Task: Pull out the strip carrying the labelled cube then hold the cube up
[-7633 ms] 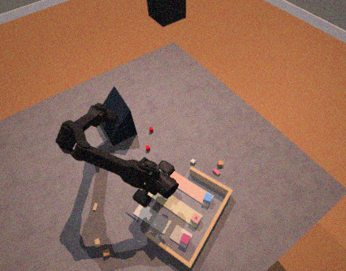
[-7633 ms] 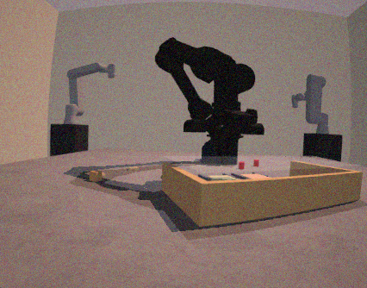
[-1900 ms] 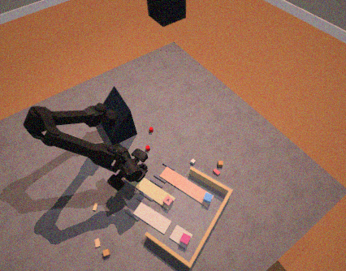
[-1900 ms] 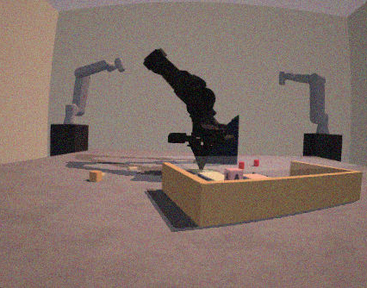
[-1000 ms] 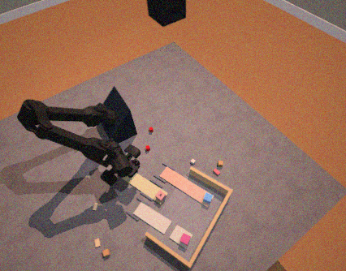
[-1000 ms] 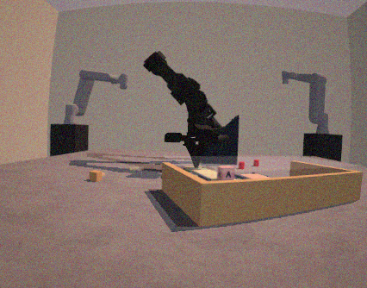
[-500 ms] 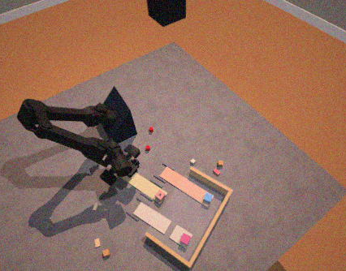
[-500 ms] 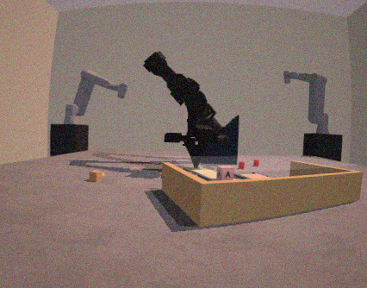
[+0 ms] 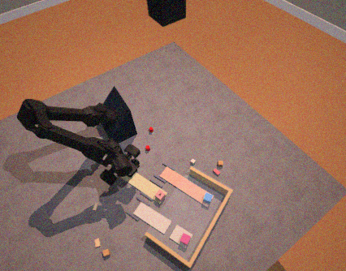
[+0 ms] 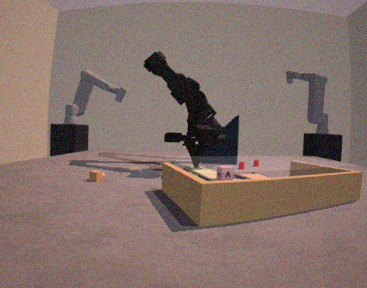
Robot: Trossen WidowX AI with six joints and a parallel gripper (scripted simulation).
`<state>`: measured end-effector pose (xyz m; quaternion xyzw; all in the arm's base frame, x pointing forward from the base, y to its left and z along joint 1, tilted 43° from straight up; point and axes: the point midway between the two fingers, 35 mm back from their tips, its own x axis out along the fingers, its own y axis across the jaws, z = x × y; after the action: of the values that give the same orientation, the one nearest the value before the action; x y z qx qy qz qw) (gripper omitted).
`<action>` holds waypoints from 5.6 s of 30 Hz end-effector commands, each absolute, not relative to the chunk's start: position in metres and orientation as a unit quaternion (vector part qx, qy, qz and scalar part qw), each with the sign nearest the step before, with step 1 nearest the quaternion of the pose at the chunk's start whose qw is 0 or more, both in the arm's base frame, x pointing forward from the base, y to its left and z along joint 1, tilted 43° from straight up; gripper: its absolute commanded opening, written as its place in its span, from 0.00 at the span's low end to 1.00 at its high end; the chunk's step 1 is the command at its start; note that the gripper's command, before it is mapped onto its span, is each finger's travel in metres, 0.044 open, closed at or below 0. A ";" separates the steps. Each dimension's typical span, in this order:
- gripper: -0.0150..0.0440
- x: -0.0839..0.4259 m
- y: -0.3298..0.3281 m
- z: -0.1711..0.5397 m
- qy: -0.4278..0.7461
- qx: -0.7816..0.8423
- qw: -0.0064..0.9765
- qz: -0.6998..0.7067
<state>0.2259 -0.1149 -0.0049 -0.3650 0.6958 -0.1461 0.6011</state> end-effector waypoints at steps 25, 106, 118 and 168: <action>1.00 0.294 -0.068 0.013 0.700 -0.346 0.602 -0.165; 0.45 0.415 -0.066 -0.045 0.696 -0.342 0.608 -0.168; 0.25 0.390 -0.050 -0.032 0.697 -0.343 0.607 -0.166; 0.25 0.304 -0.005 0.009 0.700 -0.345 0.604 -0.164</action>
<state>0.3045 -0.0058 0.0086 -0.3476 0.6996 -0.1632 0.6026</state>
